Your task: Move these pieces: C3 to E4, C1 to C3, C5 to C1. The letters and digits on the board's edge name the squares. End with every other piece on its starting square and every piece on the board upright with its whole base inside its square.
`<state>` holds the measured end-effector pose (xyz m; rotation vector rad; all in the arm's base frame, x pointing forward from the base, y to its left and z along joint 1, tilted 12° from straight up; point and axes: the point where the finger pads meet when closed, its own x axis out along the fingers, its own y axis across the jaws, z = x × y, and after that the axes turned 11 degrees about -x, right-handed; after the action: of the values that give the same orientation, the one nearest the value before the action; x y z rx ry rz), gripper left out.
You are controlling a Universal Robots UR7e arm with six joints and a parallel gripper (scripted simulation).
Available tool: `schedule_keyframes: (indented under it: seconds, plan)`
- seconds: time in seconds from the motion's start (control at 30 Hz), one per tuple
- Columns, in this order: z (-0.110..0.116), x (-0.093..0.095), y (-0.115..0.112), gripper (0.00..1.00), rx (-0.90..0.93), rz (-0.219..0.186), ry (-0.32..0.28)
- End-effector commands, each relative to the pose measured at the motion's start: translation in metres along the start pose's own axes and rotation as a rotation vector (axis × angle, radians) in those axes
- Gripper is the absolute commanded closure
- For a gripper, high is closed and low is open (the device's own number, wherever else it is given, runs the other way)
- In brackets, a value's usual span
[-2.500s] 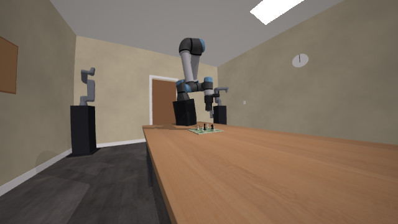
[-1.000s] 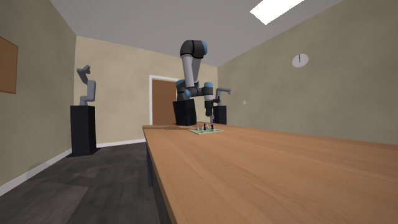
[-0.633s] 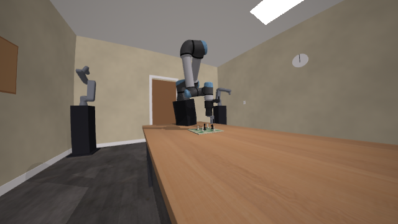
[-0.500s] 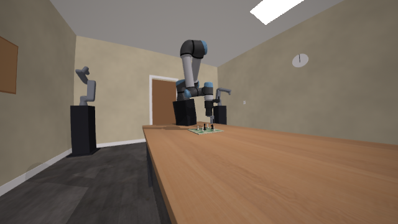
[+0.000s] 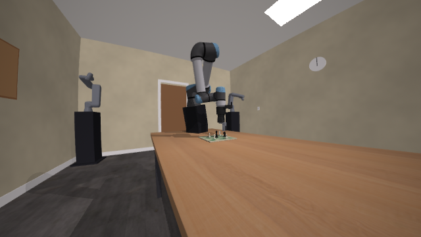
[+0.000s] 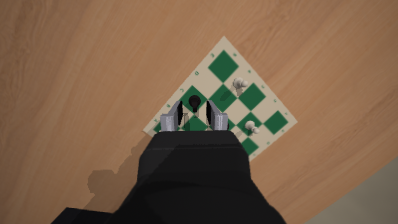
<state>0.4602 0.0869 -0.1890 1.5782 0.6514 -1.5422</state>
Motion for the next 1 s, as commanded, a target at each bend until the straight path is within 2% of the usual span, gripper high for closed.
schedule_keyframes:
  seconds: [0.0, 0.4, 0.97]
  plan:
    - [0.0, 0.0, 0.0, 0.27, 0.0, 0.001, 0.001]
    - [0.0, 0.003, 0.0, 0.27, 0.0, 0.001, 0.001]
    - [0.0, 0.03, 0.0, 0.27, 0.0, 0.001, 0.001]
